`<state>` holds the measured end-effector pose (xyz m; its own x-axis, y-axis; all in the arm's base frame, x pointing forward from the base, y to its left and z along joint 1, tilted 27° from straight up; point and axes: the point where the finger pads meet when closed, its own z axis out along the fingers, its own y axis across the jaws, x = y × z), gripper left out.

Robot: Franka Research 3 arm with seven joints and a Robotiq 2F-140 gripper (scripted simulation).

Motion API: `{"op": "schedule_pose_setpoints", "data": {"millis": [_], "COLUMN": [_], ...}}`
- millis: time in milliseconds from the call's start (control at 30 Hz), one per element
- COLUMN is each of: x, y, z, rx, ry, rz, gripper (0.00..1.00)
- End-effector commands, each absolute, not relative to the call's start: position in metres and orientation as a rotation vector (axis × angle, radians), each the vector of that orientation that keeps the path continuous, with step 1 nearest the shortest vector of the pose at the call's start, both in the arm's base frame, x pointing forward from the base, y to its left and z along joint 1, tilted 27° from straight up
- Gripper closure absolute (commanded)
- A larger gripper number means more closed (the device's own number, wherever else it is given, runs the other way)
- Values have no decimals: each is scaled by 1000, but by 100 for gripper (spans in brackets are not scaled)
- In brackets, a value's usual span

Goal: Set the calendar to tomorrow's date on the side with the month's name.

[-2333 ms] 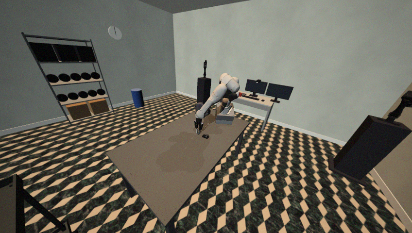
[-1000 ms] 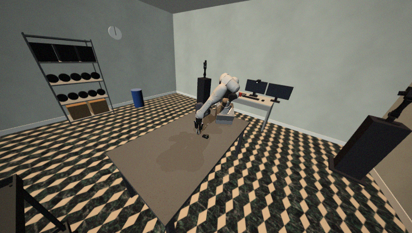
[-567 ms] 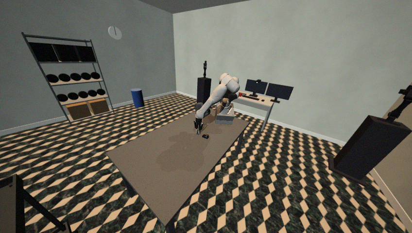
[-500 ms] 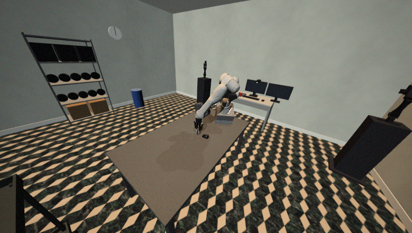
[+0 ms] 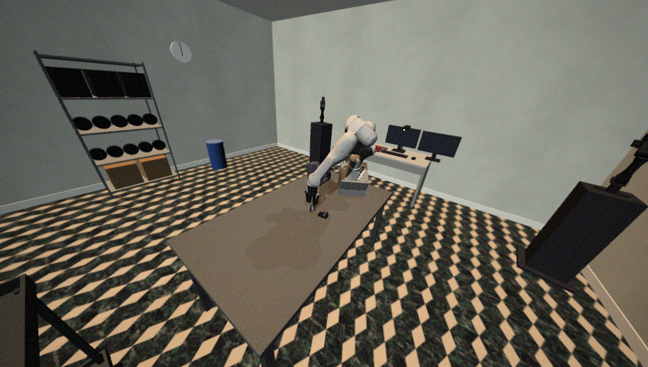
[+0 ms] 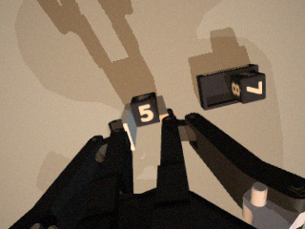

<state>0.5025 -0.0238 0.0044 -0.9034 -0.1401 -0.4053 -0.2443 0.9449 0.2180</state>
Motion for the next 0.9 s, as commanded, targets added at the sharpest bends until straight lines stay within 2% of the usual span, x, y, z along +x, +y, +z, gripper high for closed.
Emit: {"op": "schedule_pose_setpoints", "data": {"millis": [0,867], "x": [503,505], "y": [-24,-23], "z": [5,1], "rx": [-287,-287], "ry": [2706,2706], "rz": [372,372], "gripper": [84,84]}}
